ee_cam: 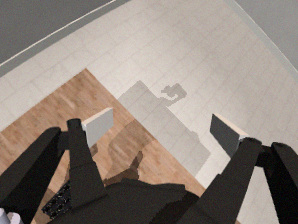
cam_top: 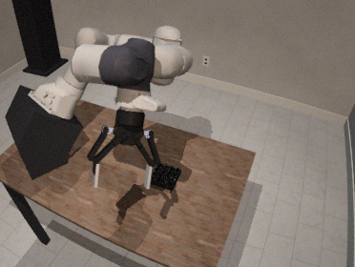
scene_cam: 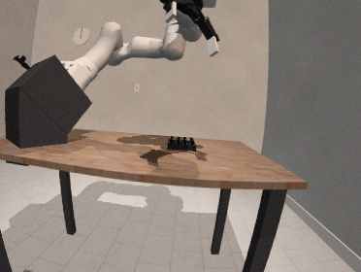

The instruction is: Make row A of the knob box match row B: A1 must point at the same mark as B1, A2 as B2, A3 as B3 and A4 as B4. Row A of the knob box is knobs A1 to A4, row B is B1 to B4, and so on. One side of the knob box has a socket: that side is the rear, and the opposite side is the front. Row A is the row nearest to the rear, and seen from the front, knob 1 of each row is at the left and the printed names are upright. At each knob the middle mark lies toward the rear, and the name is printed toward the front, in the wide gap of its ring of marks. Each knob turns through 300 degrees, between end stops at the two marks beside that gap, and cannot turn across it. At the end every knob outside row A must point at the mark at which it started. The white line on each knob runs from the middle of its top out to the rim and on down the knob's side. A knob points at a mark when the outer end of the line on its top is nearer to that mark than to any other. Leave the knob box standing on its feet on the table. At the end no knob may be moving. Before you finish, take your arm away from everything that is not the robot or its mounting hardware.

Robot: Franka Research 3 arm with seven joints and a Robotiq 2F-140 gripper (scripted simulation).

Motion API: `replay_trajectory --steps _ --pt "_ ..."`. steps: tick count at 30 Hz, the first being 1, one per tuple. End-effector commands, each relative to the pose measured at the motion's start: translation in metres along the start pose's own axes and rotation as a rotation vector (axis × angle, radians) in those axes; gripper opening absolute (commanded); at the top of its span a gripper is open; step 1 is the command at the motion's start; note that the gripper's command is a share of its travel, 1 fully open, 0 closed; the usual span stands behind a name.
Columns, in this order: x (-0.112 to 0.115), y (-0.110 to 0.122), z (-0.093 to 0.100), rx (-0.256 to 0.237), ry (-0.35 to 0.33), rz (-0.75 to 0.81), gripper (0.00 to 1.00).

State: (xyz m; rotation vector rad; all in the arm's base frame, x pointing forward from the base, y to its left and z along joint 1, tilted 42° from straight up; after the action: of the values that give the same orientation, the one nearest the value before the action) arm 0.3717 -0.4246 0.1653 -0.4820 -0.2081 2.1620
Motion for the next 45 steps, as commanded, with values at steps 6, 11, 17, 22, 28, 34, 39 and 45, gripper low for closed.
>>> replay_trajectory --steps 6,11,17,22,28,34,39,45 --pt "0.032 -0.041 -0.013 -0.082 -0.045 0.204 1.00" --pt "0.054 -0.070 -0.021 -0.141 -0.077 0.281 1.00" --pt "0.081 -0.100 -0.028 -0.207 -0.109 0.364 1.00" --pt "0.104 -0.124 -0.033 -0.263 -0.133 0.432 1.00" --pt "0.130 -0.149 -0.036 -0.324 -0.157 0.507 1.00" --pt "0.160 -0.175 -0.038 -0.393 -0.180 0.588 1.00" --pt "0.185 -0.195 -0.039 -0.450 -0.196 0.653 1.00" --pt "0.213 -0.215 -0.038 -0.514 -0.211 0.725 1.00"
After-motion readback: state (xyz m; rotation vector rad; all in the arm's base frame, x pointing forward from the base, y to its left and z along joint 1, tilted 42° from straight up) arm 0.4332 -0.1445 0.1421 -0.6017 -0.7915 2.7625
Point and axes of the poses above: the point where the finger pads meet when closed, its own z axis back along the fingers, its own y axis across the jaws, x = y × z, the point moved 10 cm from there along z, back along the fingers, and after that the axes turned 10 degrees about z, right-handed, at the moved point
